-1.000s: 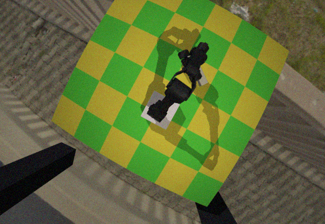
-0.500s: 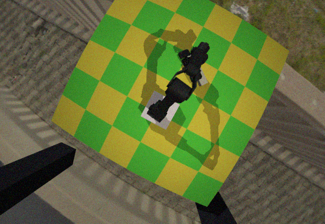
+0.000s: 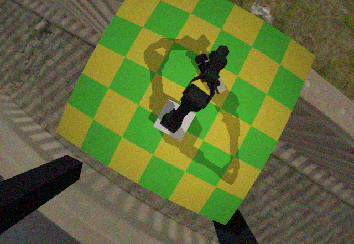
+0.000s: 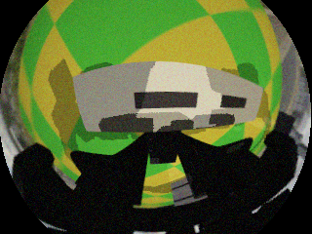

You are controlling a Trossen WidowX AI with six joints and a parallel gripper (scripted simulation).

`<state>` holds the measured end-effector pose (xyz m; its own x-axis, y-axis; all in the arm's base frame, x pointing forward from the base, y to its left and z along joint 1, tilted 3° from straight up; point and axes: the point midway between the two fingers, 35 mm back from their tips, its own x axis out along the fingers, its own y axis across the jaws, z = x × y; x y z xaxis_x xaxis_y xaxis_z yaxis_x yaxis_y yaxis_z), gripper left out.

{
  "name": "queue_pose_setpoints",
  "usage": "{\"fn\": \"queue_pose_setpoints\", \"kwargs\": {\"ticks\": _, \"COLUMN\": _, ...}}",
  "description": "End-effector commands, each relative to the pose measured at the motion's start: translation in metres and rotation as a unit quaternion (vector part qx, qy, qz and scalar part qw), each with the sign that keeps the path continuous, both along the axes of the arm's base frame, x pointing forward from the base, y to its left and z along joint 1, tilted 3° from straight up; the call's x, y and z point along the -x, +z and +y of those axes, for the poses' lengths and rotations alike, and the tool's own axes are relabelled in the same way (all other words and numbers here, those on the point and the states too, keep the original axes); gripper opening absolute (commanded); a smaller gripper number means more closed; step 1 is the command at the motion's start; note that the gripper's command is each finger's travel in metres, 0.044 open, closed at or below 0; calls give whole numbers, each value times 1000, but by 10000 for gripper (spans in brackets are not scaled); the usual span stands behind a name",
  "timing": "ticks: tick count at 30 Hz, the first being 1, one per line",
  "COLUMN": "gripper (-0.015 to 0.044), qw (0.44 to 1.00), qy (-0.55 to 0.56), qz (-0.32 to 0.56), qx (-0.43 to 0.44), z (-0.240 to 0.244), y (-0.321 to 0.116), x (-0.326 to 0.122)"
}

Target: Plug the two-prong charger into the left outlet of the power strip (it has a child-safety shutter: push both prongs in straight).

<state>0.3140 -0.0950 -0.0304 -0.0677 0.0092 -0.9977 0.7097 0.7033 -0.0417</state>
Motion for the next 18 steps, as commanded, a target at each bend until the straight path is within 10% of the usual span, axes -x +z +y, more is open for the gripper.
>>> {"fn": "queue_pose_setpoints", "kwargs": {"ticks": 1, "gripper": 0, "qw": 1000, "qy": -2, "qz": -12, "qx": 11, "z": -9, "y": 0, "x": -10}}
{"fn": "queue_pose_setpoints", "kwargs": {"ticks": 18, "gripper": 0, "qw": 1000, "qy": -2, "qz": -12, "qx": 11, "z": -8, "y": -1, "x": -9}}
